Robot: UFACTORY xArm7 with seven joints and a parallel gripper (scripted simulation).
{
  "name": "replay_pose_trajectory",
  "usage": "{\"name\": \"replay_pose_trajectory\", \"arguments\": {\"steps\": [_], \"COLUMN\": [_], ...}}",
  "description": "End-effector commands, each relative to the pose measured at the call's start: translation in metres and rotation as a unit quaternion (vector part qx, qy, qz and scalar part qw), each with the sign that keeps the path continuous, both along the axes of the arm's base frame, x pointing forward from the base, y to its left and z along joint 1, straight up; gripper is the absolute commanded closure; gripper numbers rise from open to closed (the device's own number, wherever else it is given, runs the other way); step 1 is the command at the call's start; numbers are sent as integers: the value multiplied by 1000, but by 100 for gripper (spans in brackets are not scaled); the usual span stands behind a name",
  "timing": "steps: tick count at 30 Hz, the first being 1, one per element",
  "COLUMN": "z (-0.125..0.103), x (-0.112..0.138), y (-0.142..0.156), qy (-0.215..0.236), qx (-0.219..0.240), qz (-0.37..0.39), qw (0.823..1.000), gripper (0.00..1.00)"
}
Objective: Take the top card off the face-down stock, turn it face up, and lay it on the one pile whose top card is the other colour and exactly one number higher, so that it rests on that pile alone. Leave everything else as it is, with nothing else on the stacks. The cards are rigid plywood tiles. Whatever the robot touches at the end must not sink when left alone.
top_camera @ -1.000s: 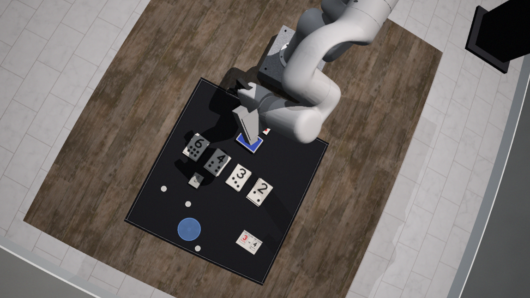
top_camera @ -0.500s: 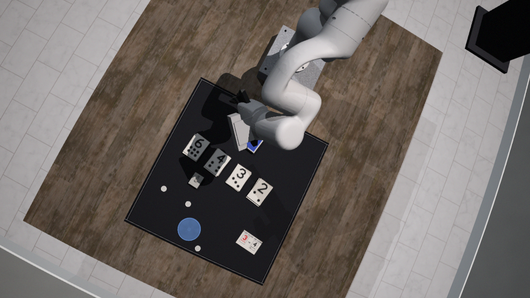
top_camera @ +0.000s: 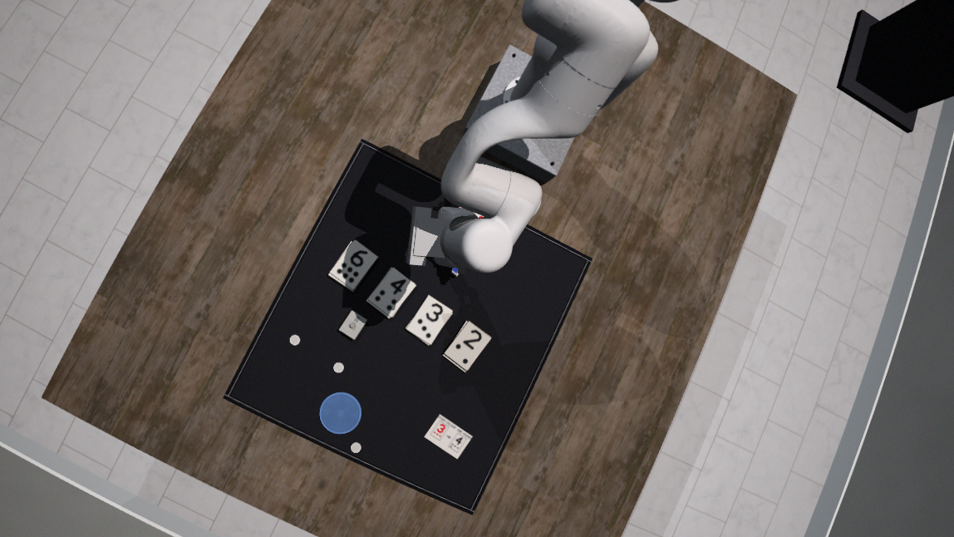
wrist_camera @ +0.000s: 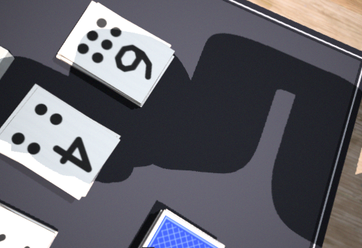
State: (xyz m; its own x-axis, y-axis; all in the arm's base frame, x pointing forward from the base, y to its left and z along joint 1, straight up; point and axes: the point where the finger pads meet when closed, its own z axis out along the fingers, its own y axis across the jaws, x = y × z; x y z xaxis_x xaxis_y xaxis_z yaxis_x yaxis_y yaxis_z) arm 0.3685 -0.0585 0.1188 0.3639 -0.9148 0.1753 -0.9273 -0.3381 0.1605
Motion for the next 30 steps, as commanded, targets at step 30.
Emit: {"name": "replay_pose_trajectory", "arguments": {"steps": [30], "z": [-98], "x": [2], "y": [40], "qy": [-71], "qx": [96], "qz": [-279], "qw": [953], "gripper": [0]}}
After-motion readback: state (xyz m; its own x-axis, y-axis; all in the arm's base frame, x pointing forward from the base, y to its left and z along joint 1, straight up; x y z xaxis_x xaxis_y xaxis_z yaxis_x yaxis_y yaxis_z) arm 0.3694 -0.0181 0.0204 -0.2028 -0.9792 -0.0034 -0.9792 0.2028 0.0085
